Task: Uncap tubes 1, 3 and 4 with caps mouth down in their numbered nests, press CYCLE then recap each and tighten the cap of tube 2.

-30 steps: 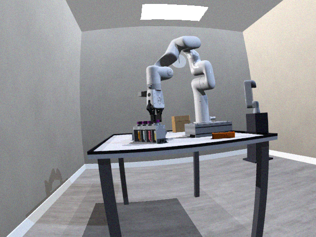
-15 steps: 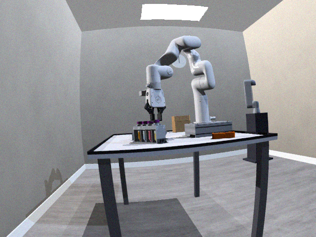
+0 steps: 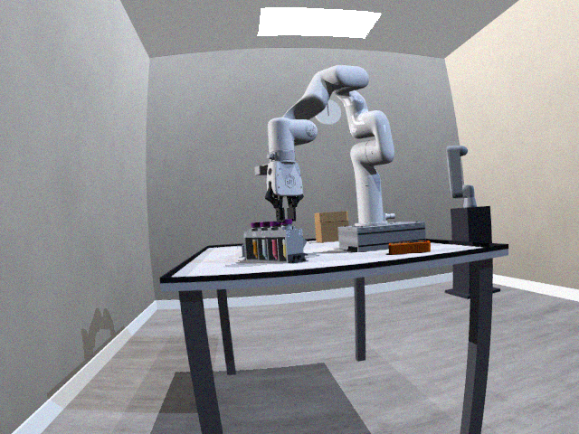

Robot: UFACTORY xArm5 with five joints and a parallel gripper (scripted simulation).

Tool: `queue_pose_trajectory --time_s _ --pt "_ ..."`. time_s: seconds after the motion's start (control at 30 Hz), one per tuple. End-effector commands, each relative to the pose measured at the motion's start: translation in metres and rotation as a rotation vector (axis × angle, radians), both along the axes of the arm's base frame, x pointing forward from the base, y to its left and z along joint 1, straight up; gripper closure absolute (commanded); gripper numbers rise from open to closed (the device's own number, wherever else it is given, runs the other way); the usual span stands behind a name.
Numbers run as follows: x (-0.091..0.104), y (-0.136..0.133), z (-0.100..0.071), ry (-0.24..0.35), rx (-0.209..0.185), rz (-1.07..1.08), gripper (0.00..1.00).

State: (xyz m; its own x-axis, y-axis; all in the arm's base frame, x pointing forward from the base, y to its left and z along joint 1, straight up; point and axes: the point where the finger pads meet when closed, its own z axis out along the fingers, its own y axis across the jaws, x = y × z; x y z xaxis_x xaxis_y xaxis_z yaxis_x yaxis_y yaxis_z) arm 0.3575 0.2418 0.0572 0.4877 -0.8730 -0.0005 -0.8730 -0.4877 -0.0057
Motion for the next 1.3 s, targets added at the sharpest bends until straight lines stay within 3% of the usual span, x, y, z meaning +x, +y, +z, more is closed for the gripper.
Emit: queue_pose_trajectory --time_s 0.0,0.17,0.57,0.73,0.87,1.23,1.27 --pt "0.001 0.001 0.001 -0.001 0.004 0.0 1.0" --pt "0.001 0.001 0.001 -0.001 0.004 0.0 1.0" --pt "0.001 0.0 0.037 -0.002 0.004 0.0 1.0" --pt "0.001 0.0 0.037 -0.002 0.004 0.0 1.0" --pt "0.007 -0.031 0.037 -0.003 0.002 0.3 1.0" --pt "0.013 -0.061 0.037 -0.004 0.0 0.608 1.0" --pt "0.015 -0.07 0.036 -0.005 0.0 0.712 1.0"
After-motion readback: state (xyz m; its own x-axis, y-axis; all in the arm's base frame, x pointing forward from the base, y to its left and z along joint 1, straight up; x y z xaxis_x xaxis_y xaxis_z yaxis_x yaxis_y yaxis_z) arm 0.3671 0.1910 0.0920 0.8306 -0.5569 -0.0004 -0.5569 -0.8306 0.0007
